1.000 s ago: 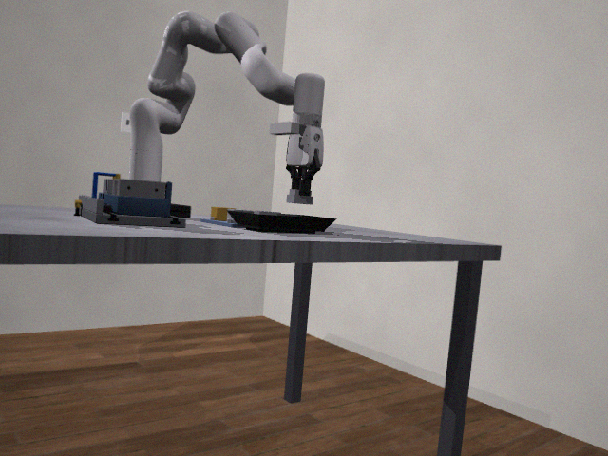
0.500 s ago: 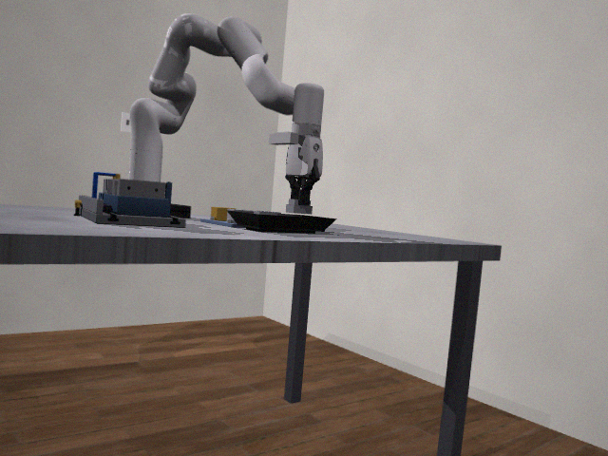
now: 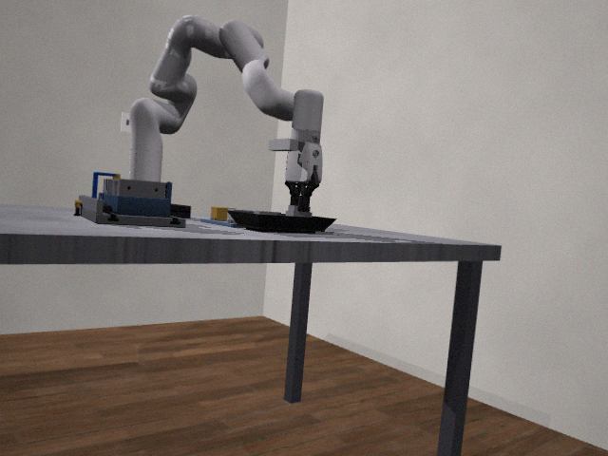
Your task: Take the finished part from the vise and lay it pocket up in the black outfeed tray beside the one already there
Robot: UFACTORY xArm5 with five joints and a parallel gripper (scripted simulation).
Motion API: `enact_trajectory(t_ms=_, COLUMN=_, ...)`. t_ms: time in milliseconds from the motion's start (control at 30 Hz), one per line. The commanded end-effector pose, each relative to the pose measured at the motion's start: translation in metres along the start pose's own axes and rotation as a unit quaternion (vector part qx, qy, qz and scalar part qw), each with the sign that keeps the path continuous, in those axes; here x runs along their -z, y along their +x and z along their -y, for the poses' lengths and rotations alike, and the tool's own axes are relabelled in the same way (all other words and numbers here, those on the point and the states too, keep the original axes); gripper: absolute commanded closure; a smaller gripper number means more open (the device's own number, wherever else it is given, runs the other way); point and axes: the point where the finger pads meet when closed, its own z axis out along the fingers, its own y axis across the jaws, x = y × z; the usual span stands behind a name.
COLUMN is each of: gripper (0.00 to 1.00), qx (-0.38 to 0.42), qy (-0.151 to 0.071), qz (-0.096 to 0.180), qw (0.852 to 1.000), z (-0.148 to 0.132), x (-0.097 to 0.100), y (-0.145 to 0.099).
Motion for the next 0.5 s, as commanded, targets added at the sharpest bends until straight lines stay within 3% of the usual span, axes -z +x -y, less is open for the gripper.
enact_trajectory(t_ms=0, gripper=1.0, qx=0.0, qy=0.002, qz=0.001, qw=1.0, z=0.0014, x=-0.0011, y=-0.0007)
enact_trajectory(t_ms=467, gripper=1.0, qx=0.0, qy=0.002, qz=0.001, qw=1.0, z=0.0014, x=-0.0032, y=-0.0007)
